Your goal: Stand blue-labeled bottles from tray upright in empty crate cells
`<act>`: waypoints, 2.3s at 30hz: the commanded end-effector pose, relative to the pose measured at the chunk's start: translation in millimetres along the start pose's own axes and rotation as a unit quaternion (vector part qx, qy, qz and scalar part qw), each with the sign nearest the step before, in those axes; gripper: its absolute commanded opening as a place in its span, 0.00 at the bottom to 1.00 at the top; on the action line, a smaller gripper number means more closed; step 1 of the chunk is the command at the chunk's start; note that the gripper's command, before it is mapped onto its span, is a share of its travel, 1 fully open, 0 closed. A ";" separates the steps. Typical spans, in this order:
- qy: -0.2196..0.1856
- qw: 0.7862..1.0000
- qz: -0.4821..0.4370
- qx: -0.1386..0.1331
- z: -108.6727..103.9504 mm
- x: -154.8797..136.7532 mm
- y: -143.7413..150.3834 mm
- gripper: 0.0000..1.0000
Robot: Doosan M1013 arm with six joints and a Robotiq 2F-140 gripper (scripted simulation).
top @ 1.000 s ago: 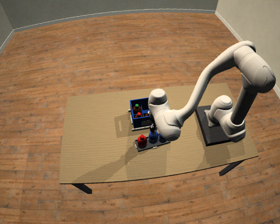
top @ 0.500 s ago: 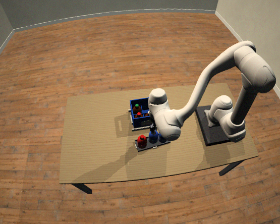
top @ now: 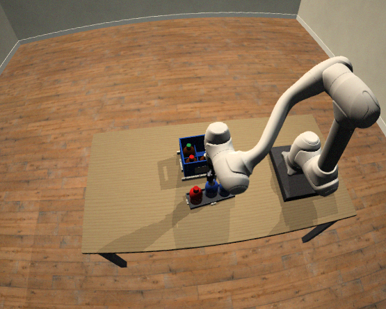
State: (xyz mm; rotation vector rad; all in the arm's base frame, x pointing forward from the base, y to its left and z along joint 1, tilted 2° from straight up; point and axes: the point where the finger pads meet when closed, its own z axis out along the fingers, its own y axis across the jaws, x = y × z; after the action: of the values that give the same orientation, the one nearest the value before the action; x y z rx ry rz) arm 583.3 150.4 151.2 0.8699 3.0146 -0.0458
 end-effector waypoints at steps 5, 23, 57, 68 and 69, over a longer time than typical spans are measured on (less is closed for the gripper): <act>0.000 1.000 0.000 0.000 -0.1 0.0 0.0 0.00; 0.000 1.000 0.000 0.000 -0.4 0.0 0.0 0.00; 0.000 1.000 0.000 0.000 -26.9 0.0 0.1 0.00; 0.000 1.000 0.000 0.000 -35.7 -0.1 0.1 0.00; 0.000 1.000 0.000 0.000 -36.4 -0.1 0.1 0.00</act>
State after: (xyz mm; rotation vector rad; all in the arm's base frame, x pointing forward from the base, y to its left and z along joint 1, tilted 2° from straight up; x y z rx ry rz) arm 583.6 151.5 186.5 0.8699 3.0146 -0.0458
